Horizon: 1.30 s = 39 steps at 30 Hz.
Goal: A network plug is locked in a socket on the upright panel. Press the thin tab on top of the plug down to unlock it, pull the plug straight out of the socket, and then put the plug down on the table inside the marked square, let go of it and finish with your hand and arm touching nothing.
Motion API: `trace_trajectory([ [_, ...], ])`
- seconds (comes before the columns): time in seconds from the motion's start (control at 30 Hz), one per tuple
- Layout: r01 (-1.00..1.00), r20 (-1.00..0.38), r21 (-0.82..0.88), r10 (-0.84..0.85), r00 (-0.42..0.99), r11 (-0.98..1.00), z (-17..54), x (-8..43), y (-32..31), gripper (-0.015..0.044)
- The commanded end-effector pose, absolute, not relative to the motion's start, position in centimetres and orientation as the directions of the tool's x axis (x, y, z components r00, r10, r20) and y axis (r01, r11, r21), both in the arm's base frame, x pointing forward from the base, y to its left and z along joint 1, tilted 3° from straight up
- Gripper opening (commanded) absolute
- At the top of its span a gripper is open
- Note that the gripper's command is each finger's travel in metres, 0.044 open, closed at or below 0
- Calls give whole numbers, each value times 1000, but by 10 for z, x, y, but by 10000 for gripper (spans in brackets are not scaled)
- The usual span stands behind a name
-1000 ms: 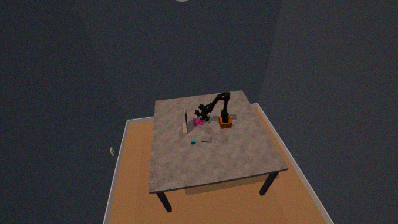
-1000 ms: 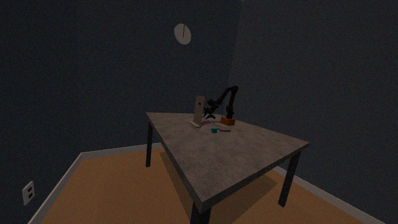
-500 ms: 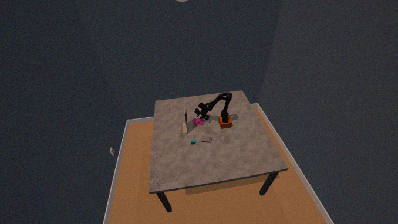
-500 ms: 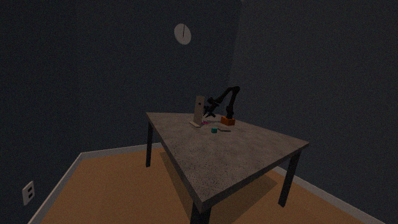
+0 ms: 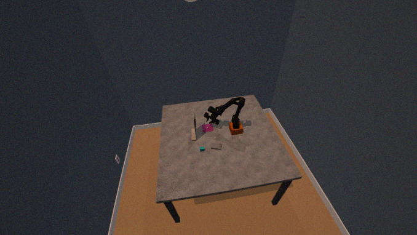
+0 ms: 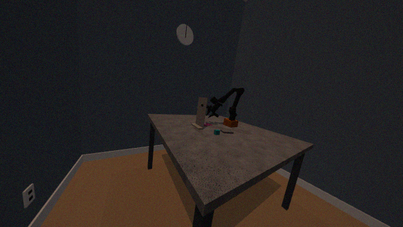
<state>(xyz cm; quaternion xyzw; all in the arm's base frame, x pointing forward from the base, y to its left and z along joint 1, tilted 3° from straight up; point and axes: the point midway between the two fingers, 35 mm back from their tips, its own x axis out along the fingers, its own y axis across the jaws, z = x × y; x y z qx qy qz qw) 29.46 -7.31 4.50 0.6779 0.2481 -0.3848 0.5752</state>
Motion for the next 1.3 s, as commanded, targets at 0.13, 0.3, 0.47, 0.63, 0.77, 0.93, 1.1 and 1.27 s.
trace_trajectory([
  [0.13, 779, -806, 590, -101, 583, -212, 56, 293, -72, 156],
  [0.3, 779, -806, 590, -101, 583, -212, 63, 292, -72, 156],
  [0.47, 779, -806, 590, -102, 583, -212, 70, 290, -72, 156],
  [0.63, 779, -807, 590, -102, 582, -212, 77, 288, -72, 156],
  [0.77, 779, -807, 589, -107, 580, -215, 77, 288, -73, 156],
  [0.93, 779, -807, 589, -106, 581, -215, 94, 291, -75, 156],
  [1.1, 779, -807, 589, -105, 581, -214, 111, 292, -76, 156],
  [1.27, 779, -807, 589, -105, 582, -214, 129, 292, -76, 156],
])
